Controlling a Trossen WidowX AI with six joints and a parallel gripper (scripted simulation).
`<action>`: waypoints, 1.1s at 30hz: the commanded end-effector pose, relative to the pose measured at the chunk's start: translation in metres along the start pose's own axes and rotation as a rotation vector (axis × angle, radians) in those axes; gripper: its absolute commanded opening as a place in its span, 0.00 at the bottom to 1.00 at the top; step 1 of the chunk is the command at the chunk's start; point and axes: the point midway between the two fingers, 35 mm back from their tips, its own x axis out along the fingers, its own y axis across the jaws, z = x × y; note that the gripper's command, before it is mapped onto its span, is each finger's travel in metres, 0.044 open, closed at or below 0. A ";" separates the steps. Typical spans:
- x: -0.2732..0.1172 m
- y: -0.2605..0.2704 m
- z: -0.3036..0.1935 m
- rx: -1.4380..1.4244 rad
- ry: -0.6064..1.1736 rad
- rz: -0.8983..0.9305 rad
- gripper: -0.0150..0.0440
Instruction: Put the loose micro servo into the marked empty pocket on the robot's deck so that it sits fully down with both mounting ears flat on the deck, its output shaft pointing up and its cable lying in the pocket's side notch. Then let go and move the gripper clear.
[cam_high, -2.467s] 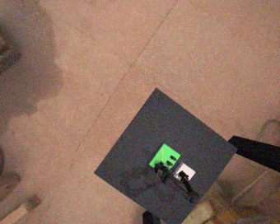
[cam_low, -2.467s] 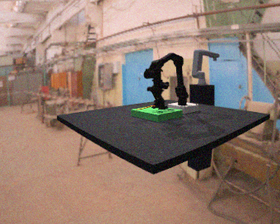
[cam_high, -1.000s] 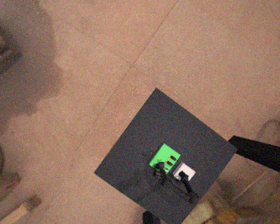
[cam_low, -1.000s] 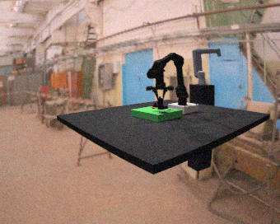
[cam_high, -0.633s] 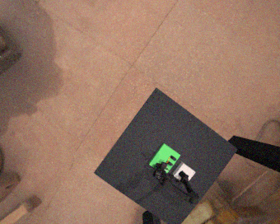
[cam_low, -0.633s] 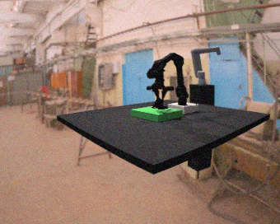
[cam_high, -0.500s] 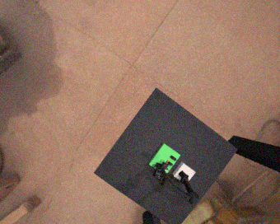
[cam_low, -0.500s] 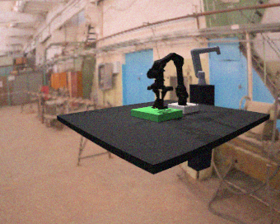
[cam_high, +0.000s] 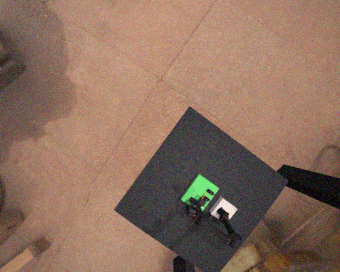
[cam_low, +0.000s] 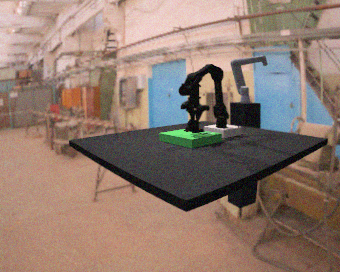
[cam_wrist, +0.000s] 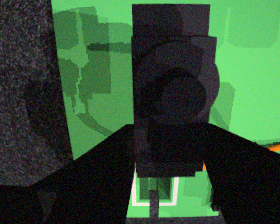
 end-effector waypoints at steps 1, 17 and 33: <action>-0.002 0.001 -0.010 0.008 -0.005 0.003 0.25; -0.001 0.001 -0.078 0.008 0.000 0.003 0.25; 0.006 0.002 -0.105 0.008 0.002 0.004 0.25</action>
